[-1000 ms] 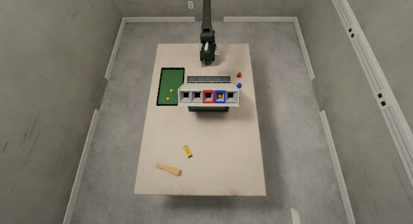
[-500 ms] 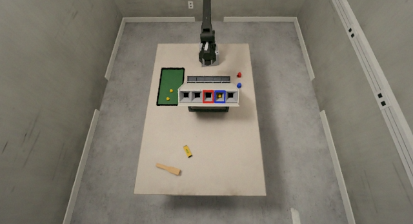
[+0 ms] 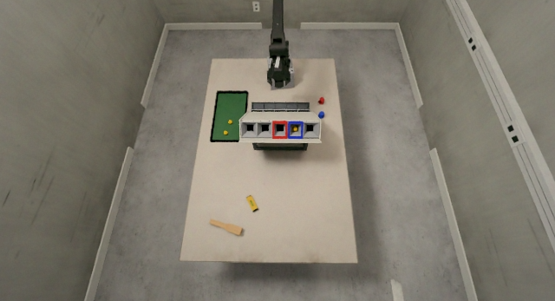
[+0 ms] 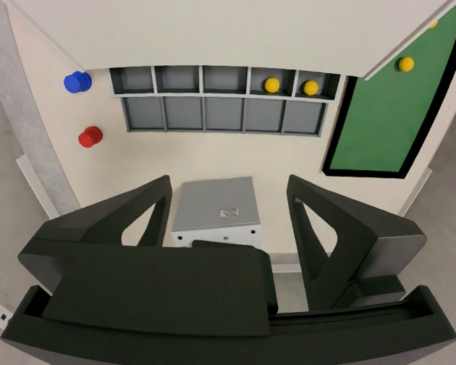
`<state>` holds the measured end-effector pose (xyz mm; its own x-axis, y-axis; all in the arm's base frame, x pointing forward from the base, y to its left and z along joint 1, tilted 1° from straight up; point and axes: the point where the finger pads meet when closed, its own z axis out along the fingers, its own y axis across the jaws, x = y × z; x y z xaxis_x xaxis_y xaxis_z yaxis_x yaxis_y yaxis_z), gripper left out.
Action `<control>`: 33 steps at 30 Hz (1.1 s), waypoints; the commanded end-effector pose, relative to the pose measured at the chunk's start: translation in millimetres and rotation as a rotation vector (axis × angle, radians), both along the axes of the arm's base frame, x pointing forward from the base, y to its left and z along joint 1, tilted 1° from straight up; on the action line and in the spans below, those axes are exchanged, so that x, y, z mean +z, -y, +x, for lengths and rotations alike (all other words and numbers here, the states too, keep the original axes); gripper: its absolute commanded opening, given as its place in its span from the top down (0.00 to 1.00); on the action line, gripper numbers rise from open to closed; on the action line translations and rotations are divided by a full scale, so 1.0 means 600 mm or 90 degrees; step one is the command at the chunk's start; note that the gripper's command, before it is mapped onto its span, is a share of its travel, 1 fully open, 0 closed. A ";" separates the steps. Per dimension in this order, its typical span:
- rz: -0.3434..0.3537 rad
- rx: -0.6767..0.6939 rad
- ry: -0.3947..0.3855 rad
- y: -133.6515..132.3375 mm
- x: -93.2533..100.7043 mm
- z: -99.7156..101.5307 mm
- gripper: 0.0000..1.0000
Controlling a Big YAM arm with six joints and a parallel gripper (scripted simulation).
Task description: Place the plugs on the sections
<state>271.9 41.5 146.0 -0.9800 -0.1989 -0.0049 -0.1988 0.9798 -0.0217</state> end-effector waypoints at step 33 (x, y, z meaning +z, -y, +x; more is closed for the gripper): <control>0.000 -0.009 0.008 0.237 -0.135 0.026 0.20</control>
